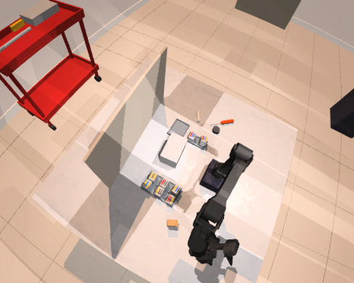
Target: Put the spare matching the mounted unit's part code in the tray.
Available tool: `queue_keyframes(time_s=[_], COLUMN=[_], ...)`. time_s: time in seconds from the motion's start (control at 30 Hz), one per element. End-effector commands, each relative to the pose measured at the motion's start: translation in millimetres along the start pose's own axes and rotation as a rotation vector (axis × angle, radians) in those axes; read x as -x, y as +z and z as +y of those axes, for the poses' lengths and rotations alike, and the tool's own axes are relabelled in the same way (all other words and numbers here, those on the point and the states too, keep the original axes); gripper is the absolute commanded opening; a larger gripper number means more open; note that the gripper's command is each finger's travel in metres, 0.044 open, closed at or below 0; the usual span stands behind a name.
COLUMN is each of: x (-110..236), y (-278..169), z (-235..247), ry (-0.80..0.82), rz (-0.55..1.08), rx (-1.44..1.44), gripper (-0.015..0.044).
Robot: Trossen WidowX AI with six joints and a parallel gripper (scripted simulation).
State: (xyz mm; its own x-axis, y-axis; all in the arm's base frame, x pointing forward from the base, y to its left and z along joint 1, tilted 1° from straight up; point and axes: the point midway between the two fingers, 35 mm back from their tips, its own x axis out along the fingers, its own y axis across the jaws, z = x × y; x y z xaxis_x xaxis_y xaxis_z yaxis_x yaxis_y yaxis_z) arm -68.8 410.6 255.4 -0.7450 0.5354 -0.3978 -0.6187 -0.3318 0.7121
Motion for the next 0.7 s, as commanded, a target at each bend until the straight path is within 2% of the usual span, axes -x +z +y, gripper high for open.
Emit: queue_keyframes(time_s=[0.0,0.2,0.3,0.53,0.67], x=[0.0,0.7,12.4,86.2,141.9], y=[0.0,0.5,7.2,26.7,22.5], z=[0.0,-1.2,-18.4,-103.9,-152.2], ry=[0.0,-0.004,-0.057,-0.335,-0.508], rz=[0.0,-0.002,-0.032,-0.167,-0.218], rx=[0.0,-0.002,-0.025,-0.16,-0.27], gripper=[0.0426,0.044,0.044,0.044,0.044])
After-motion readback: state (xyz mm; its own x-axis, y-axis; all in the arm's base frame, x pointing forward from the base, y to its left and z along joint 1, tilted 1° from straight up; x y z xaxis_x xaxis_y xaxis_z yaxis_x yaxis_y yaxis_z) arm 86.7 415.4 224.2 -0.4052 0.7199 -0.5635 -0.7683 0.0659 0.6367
